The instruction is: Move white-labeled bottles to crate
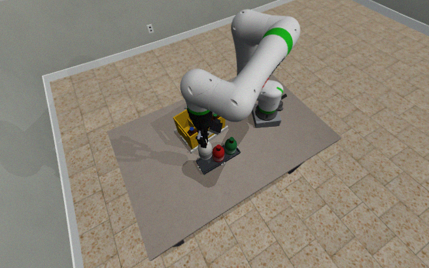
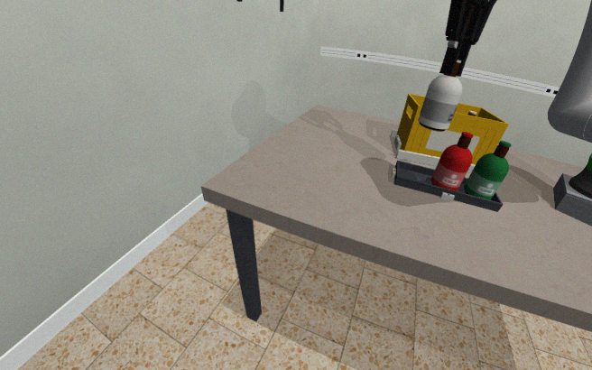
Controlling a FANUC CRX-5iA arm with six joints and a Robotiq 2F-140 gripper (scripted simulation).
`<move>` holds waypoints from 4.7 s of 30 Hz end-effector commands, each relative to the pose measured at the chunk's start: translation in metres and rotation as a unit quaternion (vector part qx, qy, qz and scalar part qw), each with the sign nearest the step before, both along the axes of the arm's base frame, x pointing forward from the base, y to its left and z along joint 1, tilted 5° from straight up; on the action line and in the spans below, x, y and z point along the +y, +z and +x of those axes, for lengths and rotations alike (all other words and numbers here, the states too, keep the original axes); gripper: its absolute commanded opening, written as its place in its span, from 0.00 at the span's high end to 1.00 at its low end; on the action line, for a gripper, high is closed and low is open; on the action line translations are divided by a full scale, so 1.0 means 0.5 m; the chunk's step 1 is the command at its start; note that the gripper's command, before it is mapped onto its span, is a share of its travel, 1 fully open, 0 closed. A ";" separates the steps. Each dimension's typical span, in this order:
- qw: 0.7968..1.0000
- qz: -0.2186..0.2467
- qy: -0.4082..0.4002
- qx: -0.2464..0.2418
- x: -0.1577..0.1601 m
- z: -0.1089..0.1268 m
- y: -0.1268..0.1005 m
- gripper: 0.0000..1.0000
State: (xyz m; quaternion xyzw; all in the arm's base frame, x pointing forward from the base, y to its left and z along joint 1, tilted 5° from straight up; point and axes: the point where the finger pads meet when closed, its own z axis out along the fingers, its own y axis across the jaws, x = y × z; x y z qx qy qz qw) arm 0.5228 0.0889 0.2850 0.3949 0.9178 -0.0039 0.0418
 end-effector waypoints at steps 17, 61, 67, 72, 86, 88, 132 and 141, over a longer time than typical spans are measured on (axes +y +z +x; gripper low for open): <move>1.000 0.000 0.000 -0.001 0.001 -0.001 0.025 0.90; 1.000 0.000 0.000 -0.001 0.002 -0.003 0.055 0.90; 1.000 0.000 0.000 -0.001 0.002 -0.004 0.057 0.90; 1.000 0.000 0.000 -0.001 0.002 -0.004 0.058 0.90; 1.000 0.000 0.000 -0.001 0.002 -0.004 0.059 0.90; 1.000 0.000 0.000 -0.001 0.002 -0.004 0.059 0.90; 1.000 0.000 0.000 -0.001 0.002 -0.004 0.060 0.90; 1.000 0.000 0.000 -0.001 0.002 -0.004 0.060 0.90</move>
